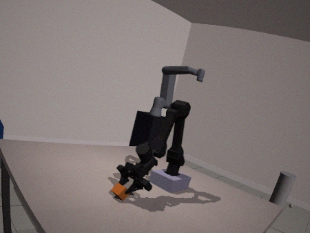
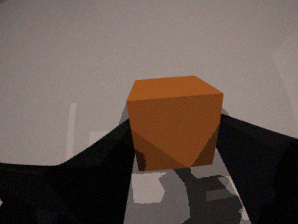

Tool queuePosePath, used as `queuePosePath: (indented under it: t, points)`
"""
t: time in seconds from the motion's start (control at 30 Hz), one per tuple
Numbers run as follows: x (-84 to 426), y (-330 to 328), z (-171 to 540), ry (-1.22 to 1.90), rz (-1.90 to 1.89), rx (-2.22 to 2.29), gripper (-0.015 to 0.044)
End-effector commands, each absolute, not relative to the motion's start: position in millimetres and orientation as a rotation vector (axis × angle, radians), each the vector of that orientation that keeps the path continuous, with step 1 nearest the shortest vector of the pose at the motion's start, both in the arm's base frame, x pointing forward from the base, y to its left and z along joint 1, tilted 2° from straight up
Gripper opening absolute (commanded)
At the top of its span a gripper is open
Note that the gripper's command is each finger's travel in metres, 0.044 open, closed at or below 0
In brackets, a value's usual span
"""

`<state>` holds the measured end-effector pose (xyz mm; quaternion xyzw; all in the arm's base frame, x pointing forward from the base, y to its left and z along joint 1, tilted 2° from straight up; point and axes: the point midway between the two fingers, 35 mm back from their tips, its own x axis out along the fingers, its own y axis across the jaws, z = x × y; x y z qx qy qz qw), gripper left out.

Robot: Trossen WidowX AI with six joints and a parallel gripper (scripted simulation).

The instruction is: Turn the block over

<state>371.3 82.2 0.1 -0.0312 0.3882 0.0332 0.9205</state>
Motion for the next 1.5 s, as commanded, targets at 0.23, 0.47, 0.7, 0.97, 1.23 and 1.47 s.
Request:
queuePosePath:
  t: [0.23, 0.47, 0.7, 0.97, 1.23, 1.47]
  points:
    - [366, 80, -14, 0.664, 0.069, -0.068, 0.0]
    - [360, 78, -13, 0.564, 0.069, -0.059, 0.0]
    - [354, 76, -10, 0.498, 0.069, -0.058, 0.0]
    - [353, 76, -7, 0.468, 0.07, -0.057, 0.0]
    - [353, 76, -7, 0.468, 0.07, -0.057, 0.0]
    - [353, 76, -7, 0.468, 0.07, -0.057, 0.0184]
